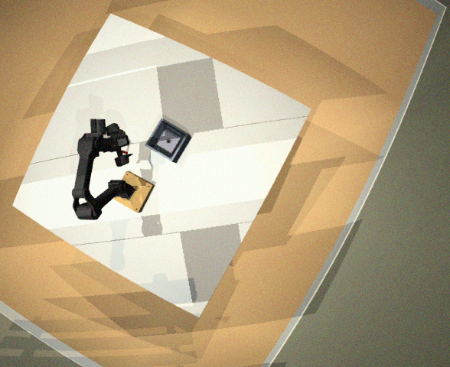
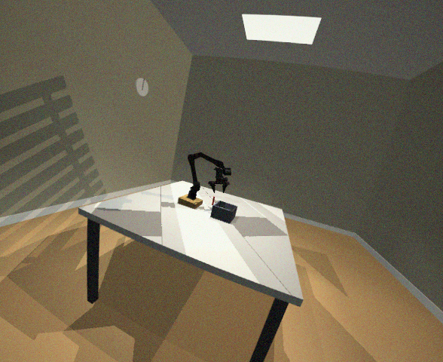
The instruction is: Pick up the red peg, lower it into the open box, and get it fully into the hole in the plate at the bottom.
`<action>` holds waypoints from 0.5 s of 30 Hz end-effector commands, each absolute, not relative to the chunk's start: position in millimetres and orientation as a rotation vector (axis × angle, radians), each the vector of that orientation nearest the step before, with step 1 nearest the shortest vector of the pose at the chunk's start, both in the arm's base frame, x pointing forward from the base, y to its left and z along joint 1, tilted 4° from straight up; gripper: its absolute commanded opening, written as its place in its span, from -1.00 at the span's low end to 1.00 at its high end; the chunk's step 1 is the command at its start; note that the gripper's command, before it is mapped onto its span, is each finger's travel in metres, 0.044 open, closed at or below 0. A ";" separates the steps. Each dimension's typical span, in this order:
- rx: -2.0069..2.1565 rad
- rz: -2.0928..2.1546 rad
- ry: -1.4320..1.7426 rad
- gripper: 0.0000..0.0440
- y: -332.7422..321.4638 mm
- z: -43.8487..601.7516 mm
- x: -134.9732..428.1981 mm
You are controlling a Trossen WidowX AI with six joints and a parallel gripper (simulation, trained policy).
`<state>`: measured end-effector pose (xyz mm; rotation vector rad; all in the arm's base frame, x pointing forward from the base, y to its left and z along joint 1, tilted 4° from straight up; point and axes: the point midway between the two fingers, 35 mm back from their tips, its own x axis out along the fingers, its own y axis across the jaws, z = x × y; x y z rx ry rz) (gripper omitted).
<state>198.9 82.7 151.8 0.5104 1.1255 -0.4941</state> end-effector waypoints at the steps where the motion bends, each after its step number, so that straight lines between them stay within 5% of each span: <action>1: 0.535 -0.546 1.193 1.00 90.0 134.2 187.3; 15: 0.695 -0.636 1.280 1.00 117.4 71.3 175.8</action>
